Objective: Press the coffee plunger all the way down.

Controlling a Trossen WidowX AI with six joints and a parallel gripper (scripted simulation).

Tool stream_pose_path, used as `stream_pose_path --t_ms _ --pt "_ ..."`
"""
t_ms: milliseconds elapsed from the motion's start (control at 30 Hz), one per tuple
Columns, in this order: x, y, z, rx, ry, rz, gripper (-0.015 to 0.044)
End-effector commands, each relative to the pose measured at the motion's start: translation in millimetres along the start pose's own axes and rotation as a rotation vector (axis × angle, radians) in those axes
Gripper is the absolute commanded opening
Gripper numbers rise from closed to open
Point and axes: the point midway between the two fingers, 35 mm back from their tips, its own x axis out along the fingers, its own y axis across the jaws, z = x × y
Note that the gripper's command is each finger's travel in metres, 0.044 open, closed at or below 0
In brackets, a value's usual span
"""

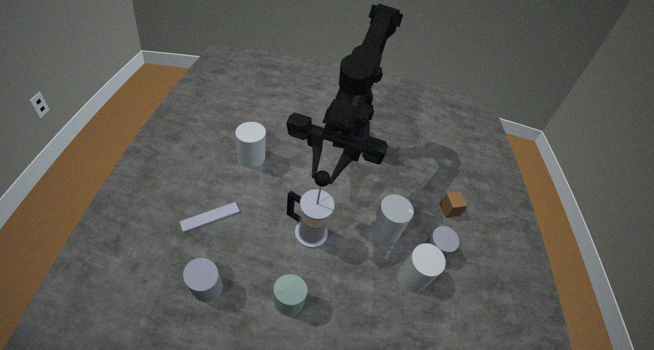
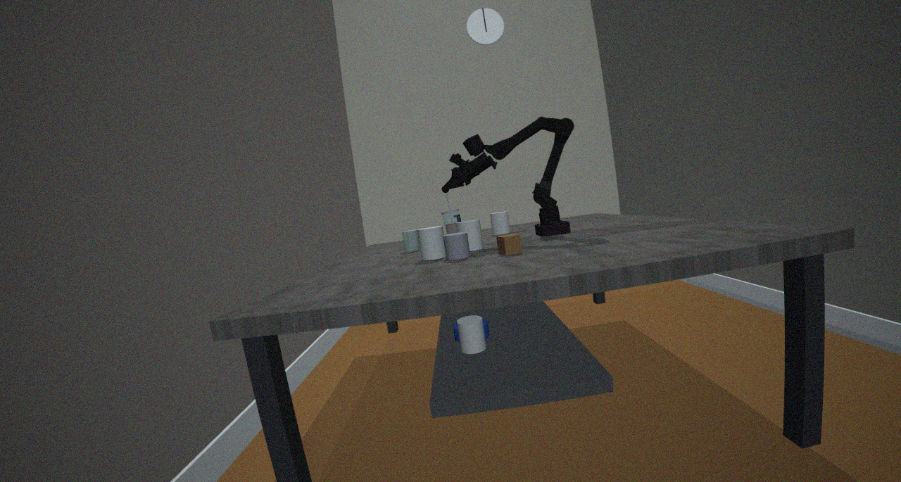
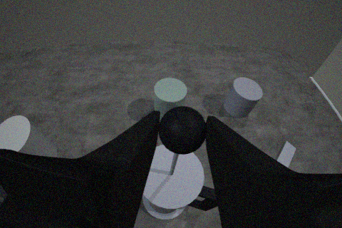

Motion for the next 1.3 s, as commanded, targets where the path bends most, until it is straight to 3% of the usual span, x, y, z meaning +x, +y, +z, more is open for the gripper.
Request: stream_pose_path --t_ms 0,1267 --pt "11.1 -0.1 -29.9 0.008 0.071 -0.003 0.0115" --pt "35.9 0.6 -45.0 0.008 0.07 -0.003 0.0115"
